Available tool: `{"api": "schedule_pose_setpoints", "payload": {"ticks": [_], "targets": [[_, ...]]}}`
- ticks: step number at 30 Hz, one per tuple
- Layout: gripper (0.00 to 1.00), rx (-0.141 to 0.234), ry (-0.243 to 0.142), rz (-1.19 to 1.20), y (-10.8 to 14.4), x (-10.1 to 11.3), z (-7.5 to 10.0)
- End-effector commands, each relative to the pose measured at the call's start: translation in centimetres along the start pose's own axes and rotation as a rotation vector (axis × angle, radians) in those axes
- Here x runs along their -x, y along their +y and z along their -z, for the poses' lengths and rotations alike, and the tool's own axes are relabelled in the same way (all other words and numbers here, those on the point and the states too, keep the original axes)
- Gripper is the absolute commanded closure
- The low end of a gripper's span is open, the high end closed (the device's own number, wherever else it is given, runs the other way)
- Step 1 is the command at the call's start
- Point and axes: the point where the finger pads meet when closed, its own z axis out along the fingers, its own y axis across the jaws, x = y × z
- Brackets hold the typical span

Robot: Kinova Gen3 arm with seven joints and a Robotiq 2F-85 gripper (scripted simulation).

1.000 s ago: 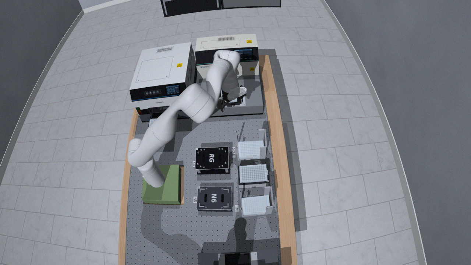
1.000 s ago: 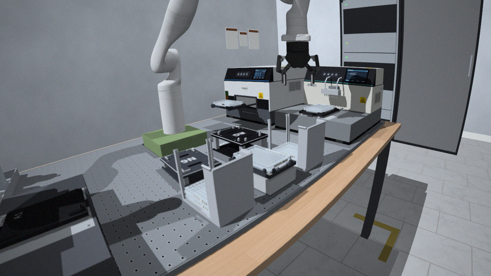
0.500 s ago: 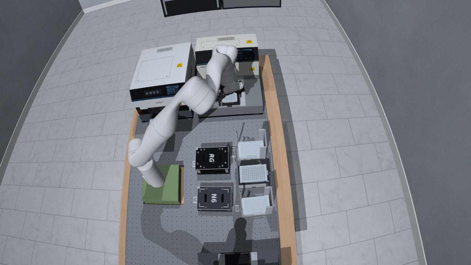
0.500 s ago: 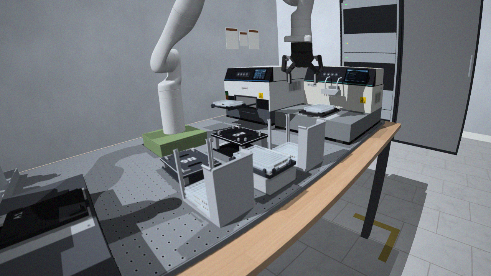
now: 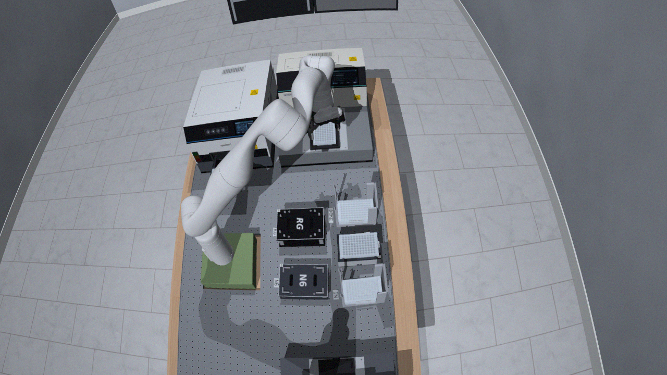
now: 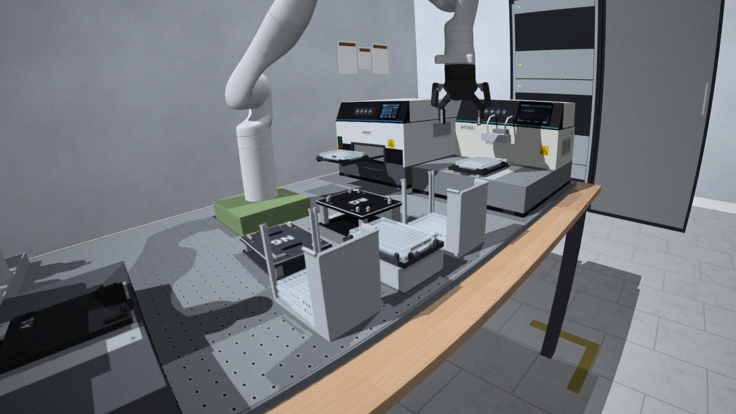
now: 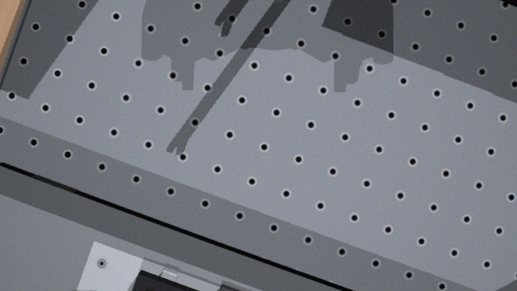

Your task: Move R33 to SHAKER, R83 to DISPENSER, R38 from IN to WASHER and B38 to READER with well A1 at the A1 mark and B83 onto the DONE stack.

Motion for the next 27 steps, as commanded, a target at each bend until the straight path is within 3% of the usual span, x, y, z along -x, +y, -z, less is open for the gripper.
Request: {"api": "schedule_pose_setpoints", "payload": {"ticks": [1, 17, 21, 27], "targets": [[0.0, 0.009, -0.003, -0.083, 0.0, 1.4, -0.1], [0.0, -0.001, 0.007, -0.175, -1.6, 5.5, -0.1], [0.0, 0.003, 0.004, -0.173, -1.5, 5.6, -0.1], [0.0, 0.01, 0.002, -0.352, -1.9, 7.6, -0.1]]}}
